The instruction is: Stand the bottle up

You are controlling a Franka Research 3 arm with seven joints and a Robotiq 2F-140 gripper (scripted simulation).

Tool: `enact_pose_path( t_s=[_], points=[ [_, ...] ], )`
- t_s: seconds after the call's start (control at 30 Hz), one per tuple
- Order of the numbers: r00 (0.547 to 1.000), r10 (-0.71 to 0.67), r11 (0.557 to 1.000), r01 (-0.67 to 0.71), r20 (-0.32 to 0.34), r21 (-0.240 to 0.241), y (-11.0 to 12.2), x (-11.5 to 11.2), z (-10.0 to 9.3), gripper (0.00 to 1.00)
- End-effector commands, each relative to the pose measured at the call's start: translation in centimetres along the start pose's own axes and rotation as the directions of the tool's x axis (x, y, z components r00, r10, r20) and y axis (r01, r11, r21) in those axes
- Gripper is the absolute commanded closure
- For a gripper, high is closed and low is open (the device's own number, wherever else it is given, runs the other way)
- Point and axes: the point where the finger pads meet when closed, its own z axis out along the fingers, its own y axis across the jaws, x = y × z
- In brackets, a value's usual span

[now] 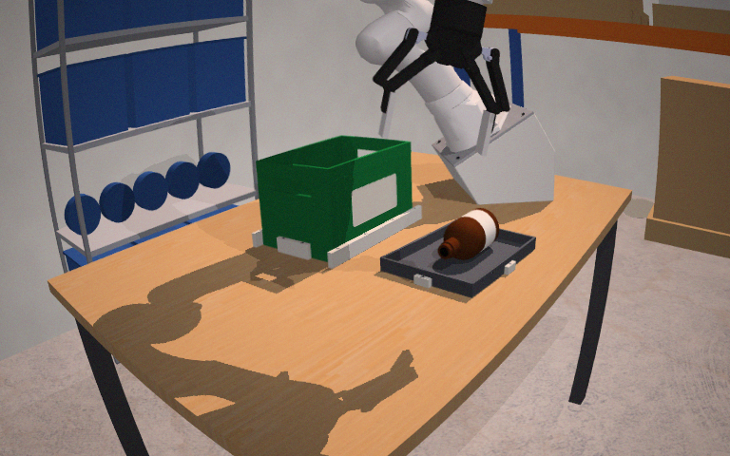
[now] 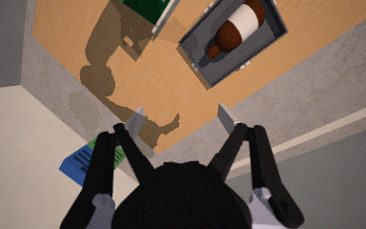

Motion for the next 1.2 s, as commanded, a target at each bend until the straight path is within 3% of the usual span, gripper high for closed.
enact_pose_path(
  t_s=[0.0,0.7,0.73,1.17],
  points=[
    [0.996,0.084,0.996,-0.084,0.015,-0.009,0.1,0.1,-0.1,0.00],
    [0.996,0.084,0.996,-0.084,0.015,-0.009,0.1,0.1,-0.1,0.00],
    [0.983,0.182,0.983,-0.182,0.014,-0.036,0.8,1.5,0.4,0.00],
    [0.983,0.182,0.983,-0.182,0.014,-0.036,0.8,1.5,0.4,0.00]
  ],
)
